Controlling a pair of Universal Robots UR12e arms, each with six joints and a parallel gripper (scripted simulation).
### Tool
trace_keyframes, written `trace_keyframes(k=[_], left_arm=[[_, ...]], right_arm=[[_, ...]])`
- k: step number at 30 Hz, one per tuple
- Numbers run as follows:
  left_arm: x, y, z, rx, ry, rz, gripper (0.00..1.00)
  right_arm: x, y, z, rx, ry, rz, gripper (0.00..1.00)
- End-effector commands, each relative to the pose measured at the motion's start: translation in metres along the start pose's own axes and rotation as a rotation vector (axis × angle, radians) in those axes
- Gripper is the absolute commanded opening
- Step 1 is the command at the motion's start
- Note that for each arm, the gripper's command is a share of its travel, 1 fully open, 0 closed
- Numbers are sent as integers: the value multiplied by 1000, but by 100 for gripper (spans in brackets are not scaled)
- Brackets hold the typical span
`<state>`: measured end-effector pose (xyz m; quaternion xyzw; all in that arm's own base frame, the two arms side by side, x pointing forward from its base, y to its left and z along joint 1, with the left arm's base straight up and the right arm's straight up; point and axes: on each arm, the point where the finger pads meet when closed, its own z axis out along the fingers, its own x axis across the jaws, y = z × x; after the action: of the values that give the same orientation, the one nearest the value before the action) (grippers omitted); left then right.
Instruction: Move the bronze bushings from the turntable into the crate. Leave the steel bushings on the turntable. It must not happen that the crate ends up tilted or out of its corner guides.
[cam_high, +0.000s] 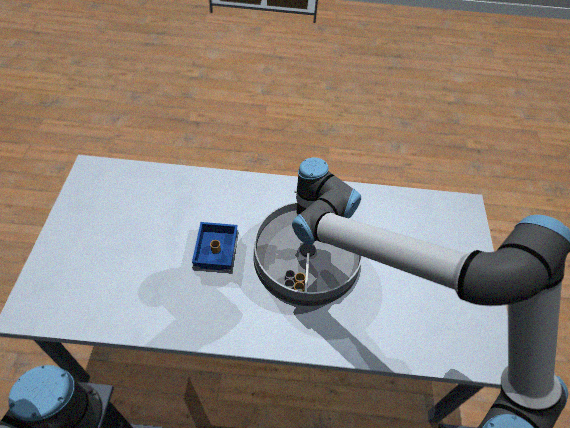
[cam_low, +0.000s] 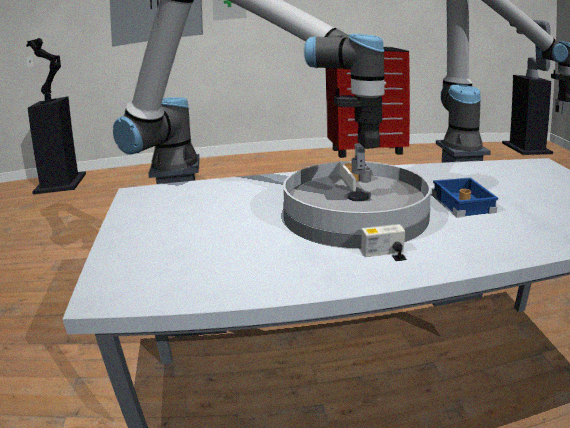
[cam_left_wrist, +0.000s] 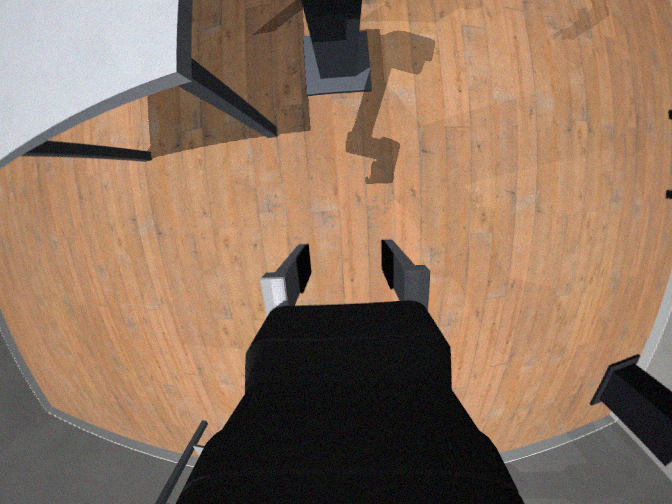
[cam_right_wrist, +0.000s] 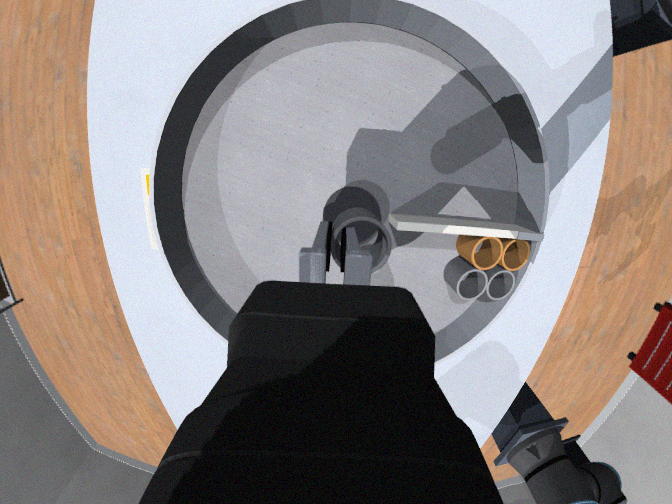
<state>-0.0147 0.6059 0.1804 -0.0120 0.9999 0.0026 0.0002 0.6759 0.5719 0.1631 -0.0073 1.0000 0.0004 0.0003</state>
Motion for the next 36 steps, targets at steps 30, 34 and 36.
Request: trace_keyframes(k=[30,34,36], left_arm=[[2,-2,3,5,1,-3,100],[2,-2,3,5,1,-3,100],[2,-2,3,5,1,-3,100]], right_arm=[[-1,1,27,0,0,0,0],[-1,1,26,-1,0,0,0],[-1,1,26,-1,0,0,0]])
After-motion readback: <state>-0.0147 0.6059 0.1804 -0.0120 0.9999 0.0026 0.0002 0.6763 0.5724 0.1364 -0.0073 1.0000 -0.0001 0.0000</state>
